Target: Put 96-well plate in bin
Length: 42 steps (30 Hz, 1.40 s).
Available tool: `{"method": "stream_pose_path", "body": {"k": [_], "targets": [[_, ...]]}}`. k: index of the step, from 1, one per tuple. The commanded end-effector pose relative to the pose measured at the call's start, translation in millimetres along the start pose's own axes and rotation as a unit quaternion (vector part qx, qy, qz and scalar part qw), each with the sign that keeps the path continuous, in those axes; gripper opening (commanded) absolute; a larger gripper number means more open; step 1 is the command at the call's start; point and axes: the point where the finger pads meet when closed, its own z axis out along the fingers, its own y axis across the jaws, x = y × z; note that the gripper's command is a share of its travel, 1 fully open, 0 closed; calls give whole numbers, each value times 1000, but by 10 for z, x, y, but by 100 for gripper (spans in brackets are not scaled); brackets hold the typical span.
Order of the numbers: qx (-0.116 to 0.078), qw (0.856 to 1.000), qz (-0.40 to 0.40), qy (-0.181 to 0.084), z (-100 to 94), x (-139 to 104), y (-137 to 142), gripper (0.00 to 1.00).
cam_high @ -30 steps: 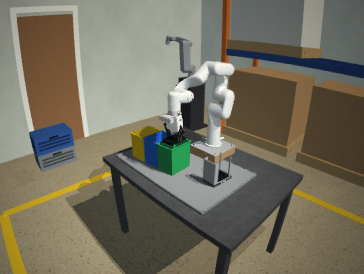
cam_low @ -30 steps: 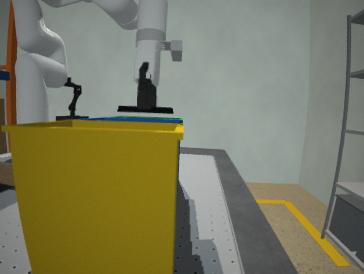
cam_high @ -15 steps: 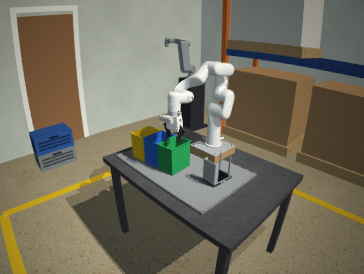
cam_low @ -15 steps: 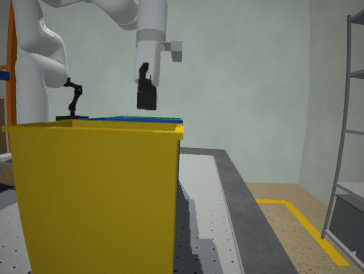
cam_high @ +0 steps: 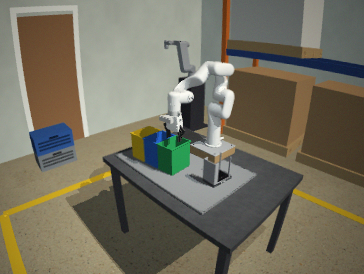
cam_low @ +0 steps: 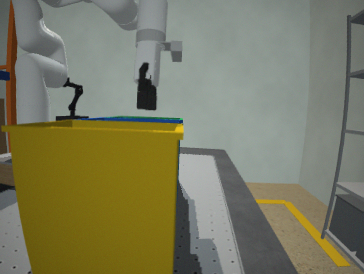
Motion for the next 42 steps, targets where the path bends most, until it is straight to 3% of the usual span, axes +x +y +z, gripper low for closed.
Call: {"method": "stream_pose_path", "body": {"k": [1,7,24,42], "targets": [[0,1000,0,2,-13,11,1,100],[0,1000,0,2,-13,11,1,100],[0,1000,0,2,-414,10,7,100],[0,1000,0,2,-415,10,7,100]]}}
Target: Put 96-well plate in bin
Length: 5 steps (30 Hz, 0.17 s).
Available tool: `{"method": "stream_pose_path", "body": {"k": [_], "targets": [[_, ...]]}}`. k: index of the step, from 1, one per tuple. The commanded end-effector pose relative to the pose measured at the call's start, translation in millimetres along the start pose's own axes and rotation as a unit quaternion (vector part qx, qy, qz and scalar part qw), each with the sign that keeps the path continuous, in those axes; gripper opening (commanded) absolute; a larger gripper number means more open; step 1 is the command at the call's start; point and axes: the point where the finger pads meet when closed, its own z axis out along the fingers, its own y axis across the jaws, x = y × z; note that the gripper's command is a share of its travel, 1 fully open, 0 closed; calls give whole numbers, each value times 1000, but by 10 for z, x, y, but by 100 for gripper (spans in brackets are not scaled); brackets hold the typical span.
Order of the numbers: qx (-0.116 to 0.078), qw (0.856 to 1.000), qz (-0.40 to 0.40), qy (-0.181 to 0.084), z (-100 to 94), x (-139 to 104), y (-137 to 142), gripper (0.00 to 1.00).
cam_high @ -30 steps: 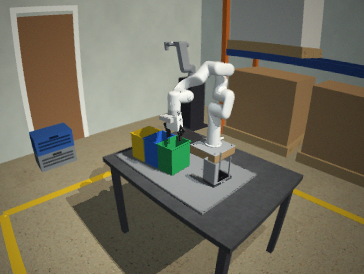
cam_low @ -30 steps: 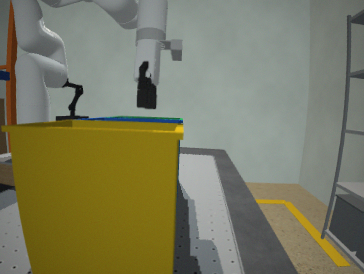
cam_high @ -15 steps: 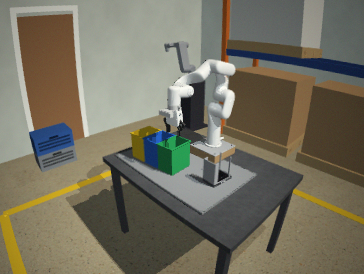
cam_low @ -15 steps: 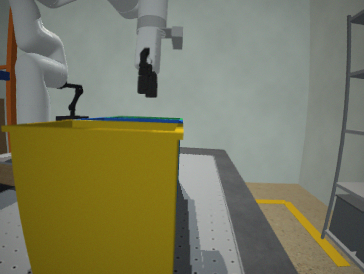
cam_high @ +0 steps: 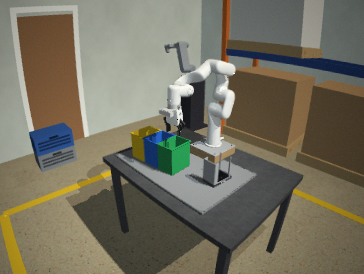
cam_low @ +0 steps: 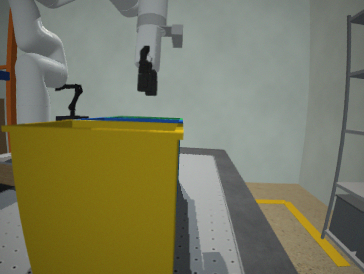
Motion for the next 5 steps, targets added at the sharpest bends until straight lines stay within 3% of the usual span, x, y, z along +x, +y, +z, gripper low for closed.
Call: {"method": "stream_pose_path", "body": {"k": [1,5], "targets": [[0,1000,0,2,-15,11,1,100],[0,1000,0,2,-15,11,1,100]]}}
